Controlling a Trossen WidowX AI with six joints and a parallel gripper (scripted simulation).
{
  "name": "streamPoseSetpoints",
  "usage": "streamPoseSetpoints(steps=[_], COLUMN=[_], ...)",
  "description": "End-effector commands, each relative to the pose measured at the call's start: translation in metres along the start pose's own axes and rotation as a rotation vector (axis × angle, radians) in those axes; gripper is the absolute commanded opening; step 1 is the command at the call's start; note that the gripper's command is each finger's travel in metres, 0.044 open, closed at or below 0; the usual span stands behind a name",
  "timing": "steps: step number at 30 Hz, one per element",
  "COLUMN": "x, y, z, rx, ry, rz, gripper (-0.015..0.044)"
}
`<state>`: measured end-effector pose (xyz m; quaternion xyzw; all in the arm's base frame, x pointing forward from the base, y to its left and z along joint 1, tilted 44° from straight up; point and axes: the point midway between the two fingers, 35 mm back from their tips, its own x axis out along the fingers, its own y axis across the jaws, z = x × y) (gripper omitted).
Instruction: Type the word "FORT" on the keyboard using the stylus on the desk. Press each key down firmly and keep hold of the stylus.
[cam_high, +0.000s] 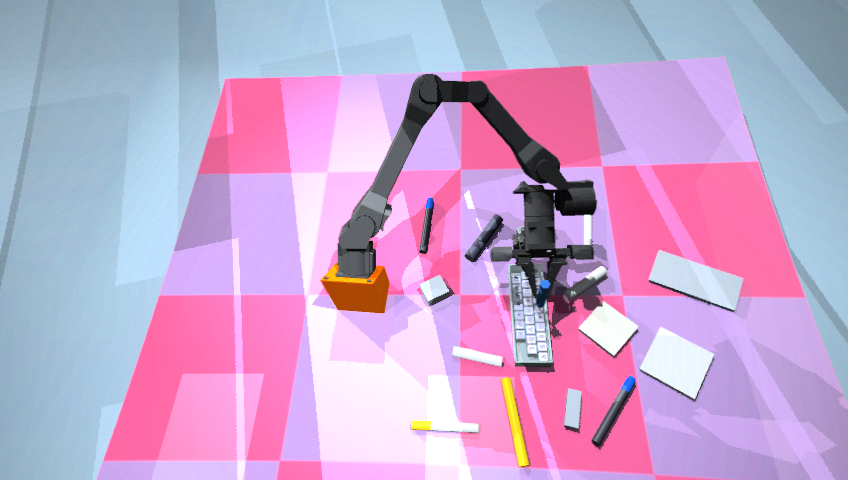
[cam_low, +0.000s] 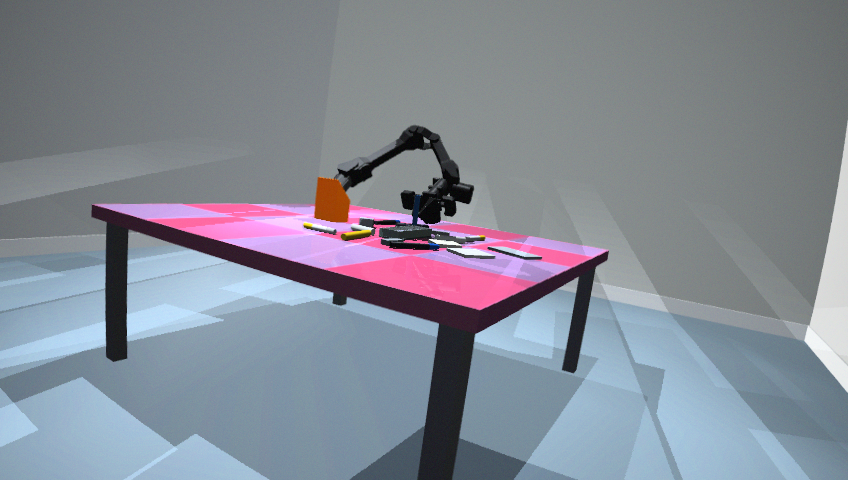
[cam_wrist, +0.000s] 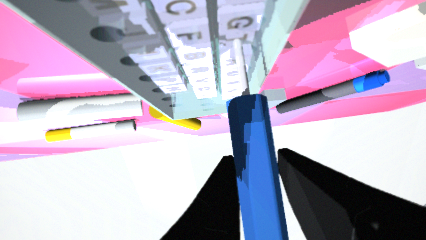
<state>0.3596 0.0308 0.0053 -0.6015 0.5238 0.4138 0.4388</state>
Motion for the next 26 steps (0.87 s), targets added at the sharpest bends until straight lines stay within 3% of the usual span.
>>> streamPoseSetpoints(steps=[1,14,26], x=[0.001,-0.017,-0.016], y=[0.001,0.002,0.003], z=[0.000,-0.031,-0.032], rx=[0.000,0.000,0.005], ry=[0.002,0.004,0.003], rz=[0.004,0.004,0.007], gripper=[0.0081,0.0081,0.0081])
